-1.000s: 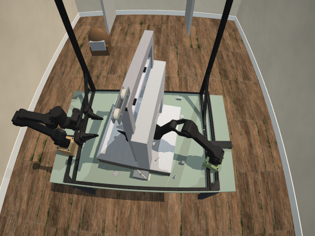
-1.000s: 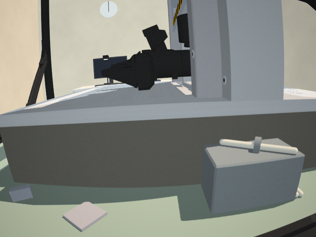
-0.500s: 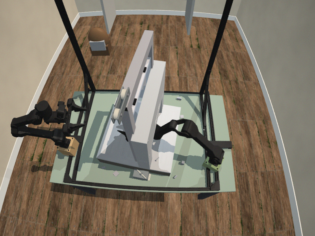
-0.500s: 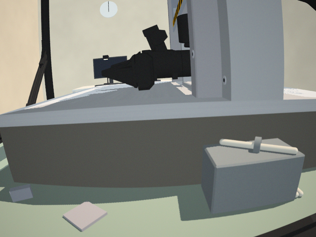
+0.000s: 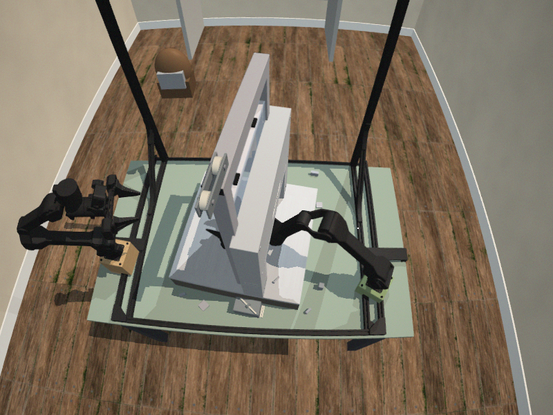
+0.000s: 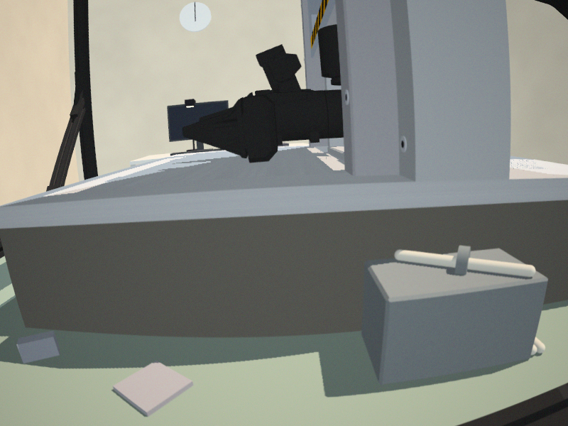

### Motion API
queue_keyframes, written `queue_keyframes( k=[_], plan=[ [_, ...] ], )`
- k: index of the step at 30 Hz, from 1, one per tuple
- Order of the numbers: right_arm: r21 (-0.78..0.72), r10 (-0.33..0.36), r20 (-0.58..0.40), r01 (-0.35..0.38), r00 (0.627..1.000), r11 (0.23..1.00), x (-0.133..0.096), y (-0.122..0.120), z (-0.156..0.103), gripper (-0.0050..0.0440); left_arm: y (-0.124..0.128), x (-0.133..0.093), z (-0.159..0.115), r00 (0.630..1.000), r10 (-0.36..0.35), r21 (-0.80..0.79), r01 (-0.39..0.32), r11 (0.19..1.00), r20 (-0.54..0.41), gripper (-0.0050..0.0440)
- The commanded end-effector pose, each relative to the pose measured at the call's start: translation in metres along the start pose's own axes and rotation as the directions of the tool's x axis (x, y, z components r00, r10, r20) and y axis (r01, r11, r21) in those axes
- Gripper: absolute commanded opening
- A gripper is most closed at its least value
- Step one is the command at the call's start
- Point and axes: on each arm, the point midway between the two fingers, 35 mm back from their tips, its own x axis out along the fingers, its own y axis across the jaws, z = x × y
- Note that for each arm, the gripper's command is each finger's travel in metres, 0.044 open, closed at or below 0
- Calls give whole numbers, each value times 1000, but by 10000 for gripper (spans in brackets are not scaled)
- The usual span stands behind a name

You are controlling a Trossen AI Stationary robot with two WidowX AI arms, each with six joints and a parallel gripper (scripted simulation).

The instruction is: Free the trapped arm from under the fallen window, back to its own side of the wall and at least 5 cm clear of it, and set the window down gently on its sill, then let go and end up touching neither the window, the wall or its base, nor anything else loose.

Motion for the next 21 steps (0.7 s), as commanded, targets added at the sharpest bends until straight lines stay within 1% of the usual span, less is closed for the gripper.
queue_keyframes(
  k=[1, 6, 12, 16, 21],
  plan=[
    [-7, 9, 2, -9, 1000, 1000, -2, 2, 0, 400, 0, 0, 1, 1000, 2, -10, -2, 1000, 2, 400],
    [-8, 7, 3, -7, 1000, 1000, -1, 1, 1, 400, 0, 0, 1, 1000, 2, -10, -2, 1000, 2, 400],
    [-12, -3, 9, 3, 1000, 1000, 9, 0, 5, 400, 0, 0, 1, 1000, 2, -10, -2, 1000, 2, 400],
    [-20, -25, 23, 26, 999, 999, 30, -1, 11, 400, 0, 0, 1, 1000, 2, -10, -2, 1000, 2, 400],
    [-33, -71, 44, 73, 996, 997, 73, 2, 17, 400, 0, 0, 1, 1000, 2, -10, -2, 1000, 2, 400]
  ],
)
